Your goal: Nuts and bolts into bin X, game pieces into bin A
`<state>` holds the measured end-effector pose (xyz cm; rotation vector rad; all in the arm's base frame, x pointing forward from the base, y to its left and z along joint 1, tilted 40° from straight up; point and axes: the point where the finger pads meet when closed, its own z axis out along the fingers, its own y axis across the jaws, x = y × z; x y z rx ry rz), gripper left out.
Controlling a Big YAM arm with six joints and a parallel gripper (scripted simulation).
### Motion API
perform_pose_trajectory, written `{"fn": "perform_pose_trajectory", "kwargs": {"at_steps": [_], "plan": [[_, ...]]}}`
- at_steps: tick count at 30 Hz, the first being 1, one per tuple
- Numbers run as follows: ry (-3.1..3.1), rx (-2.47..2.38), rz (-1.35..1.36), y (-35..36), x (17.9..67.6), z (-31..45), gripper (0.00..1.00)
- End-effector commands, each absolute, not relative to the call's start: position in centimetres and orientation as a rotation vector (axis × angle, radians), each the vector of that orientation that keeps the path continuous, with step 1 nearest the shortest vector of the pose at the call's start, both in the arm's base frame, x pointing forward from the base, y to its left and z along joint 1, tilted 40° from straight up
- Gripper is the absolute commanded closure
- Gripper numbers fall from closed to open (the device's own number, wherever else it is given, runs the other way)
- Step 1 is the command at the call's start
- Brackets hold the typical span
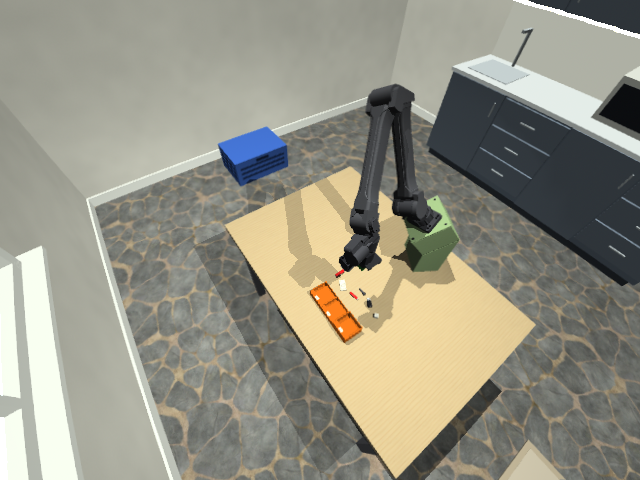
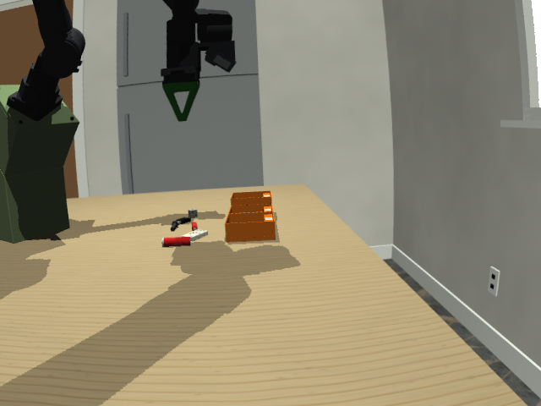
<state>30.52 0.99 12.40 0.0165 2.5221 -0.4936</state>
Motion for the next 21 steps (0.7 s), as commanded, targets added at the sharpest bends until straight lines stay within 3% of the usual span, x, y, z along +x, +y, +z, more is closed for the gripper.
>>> {"fn": "perform_pose_trajectory", "kwargs": {"at_steps": [1, 21], "plan": [[2.472, 0.038, -0.467, 1.20, 32.43, 14.92, 0.91], [2.483, 0.036, -0.474, 0.98, 32.51, 15.02, 0.91]]}}
